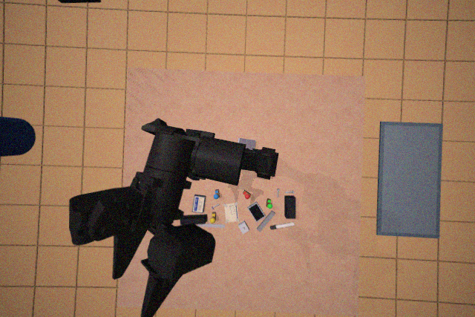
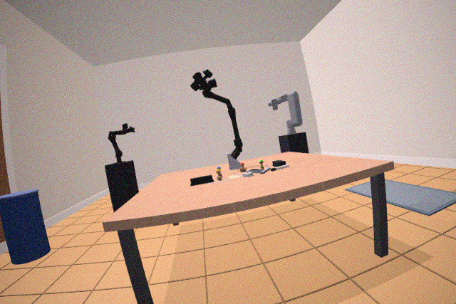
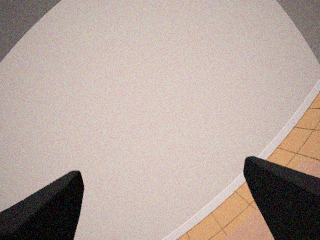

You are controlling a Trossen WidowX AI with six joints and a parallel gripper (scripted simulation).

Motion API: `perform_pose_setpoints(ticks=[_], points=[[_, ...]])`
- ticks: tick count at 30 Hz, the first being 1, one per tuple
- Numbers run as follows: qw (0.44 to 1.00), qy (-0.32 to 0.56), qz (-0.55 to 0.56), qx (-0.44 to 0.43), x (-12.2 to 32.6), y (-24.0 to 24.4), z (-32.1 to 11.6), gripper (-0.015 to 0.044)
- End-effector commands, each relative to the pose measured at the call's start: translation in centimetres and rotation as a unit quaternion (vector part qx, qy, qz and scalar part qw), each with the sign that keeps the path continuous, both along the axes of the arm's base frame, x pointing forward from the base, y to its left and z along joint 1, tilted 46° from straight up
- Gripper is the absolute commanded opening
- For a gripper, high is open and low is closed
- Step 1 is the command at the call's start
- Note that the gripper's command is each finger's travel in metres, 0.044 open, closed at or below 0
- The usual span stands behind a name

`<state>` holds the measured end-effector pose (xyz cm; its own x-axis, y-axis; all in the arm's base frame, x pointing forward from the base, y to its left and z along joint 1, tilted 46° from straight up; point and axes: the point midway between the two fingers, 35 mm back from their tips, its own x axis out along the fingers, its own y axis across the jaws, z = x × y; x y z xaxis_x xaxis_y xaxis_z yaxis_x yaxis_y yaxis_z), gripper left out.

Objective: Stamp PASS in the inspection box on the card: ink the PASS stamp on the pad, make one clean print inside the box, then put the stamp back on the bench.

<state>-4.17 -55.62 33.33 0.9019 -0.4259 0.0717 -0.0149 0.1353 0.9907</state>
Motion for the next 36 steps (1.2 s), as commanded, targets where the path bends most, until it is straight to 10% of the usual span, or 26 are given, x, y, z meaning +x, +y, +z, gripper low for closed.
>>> perform_pose_setpoints(ticks=[1,7,20,36], points=[[1.000,-0.002,0.000,0.000,0.2,-0.1,0.0,0.0374],[1.000,-0.020,0.018,-0.001,6.9,-1.3,-0.4,0.0216],[0.993,0.036,0.113,0.009,25.8,4.0,-2.9,0.0214],[0.931,0.201,0.303,-0.018,41.3,24.4,-9.9,0.0214]])
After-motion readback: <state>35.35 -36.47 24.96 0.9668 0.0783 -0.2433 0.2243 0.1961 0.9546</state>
